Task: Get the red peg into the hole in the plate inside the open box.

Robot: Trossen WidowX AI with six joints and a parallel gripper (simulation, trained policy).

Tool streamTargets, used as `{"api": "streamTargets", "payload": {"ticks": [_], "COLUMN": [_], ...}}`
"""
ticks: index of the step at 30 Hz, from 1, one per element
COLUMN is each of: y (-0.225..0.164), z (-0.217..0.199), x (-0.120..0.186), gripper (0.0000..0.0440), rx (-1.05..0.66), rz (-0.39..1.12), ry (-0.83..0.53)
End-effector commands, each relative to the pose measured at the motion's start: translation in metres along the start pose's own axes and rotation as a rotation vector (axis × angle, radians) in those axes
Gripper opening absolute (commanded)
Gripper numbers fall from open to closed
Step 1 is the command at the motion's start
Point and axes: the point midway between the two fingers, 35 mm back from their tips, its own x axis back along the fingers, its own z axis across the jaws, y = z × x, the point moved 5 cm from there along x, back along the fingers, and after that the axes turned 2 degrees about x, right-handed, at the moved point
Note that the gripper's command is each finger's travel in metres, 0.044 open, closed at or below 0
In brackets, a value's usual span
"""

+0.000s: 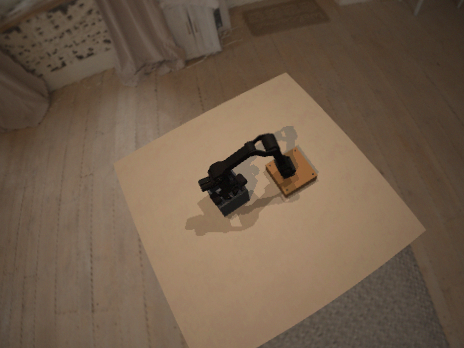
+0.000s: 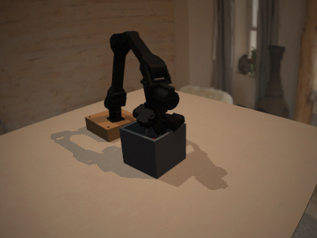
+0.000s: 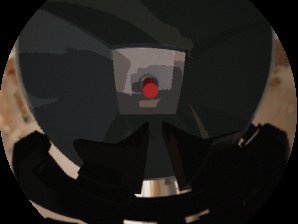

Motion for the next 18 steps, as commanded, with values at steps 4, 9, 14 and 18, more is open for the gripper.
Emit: {"api": "streamTargets", "payload": {"ticks": [4, 9, 14, 18], "y": [-0.006, -0.009, -0.011, -0.01], "z": [-0.004, -0.005, -0.004, 0.0], "x": [0.0, -0.003, 0.004, 0.017], "gripper": [0.0063, 0.0086, 0.0093, 0.0075], "rx": [-0.016, -0.021, -0.022, -0.024], "rz": [0.025, 0.028, 0.027, 0.034], "ry": [-0.019, -0.032, -0.029, -0.003]}}
